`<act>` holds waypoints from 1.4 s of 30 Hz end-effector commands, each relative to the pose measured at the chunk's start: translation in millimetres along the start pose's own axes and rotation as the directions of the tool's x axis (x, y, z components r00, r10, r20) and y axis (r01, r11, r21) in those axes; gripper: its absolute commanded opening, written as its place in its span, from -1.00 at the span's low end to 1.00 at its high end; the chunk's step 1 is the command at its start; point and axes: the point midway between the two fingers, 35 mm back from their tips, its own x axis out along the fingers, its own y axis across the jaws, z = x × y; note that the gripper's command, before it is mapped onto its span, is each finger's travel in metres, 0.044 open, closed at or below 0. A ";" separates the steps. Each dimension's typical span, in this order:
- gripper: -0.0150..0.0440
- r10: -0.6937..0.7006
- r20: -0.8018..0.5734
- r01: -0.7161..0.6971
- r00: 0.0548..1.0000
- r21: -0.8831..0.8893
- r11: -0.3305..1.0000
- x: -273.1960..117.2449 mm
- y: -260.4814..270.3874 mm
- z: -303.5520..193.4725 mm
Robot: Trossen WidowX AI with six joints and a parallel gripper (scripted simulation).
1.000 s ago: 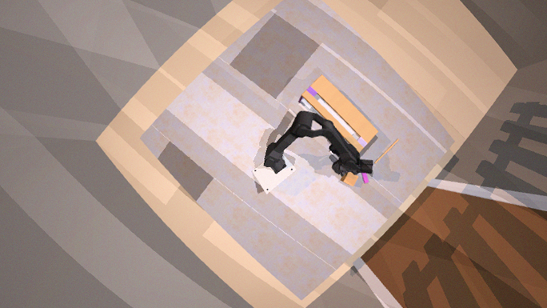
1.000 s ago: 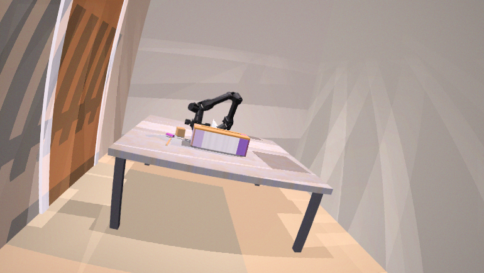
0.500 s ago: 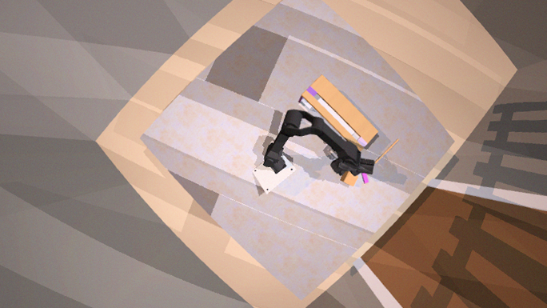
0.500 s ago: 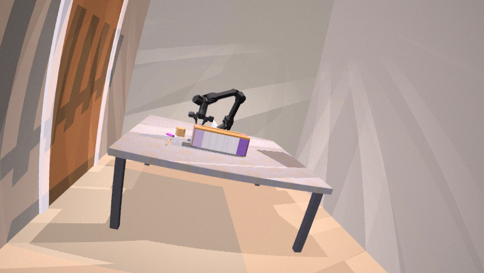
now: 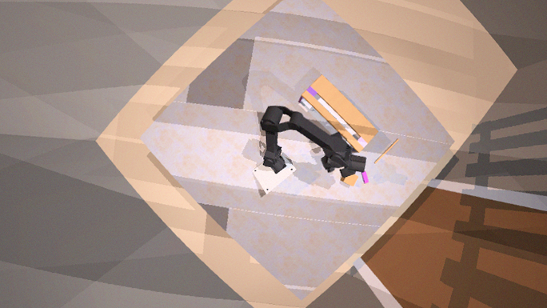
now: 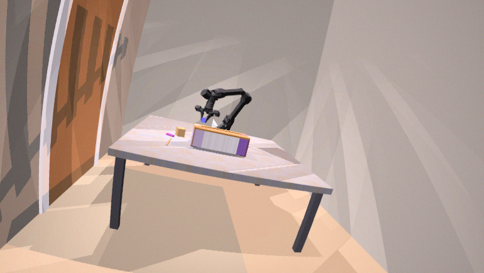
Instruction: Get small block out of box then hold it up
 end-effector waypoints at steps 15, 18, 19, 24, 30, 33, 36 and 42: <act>-0.49 0.072 -0.026 -0.067 0.997 0.161 0.985 -32.4 -10.8 14.1; -0.49 0.072 -0.026 -0.067 0.997 0.161 0.985 -32.4 -10.8 14.1; -0.49 0.072 -0.026 -0.067 0.997 0.161 0.985 -32.4 -10.8 14.1; -0.49 0.072 -0.026 -0.067 0.997 0.161 0.985 -32.4 -10.8 14.1; -0.49 0.072 -0.026 -0.067 0.997 0.161 0.985 -32.4 -10.8 14.1; -0.49 0.072 -0.026 -0.067 0.997 0.161 0.985 -32.4 -10.8 14.1; -0.49 0.072 -0.026 -0.067 0.997 0.161 0.985 -32.4 -10.8 14.1; -0.49 0.072 -0.026 -0.067 0.997 0.161 0.985 -32.4 -10.8 14.1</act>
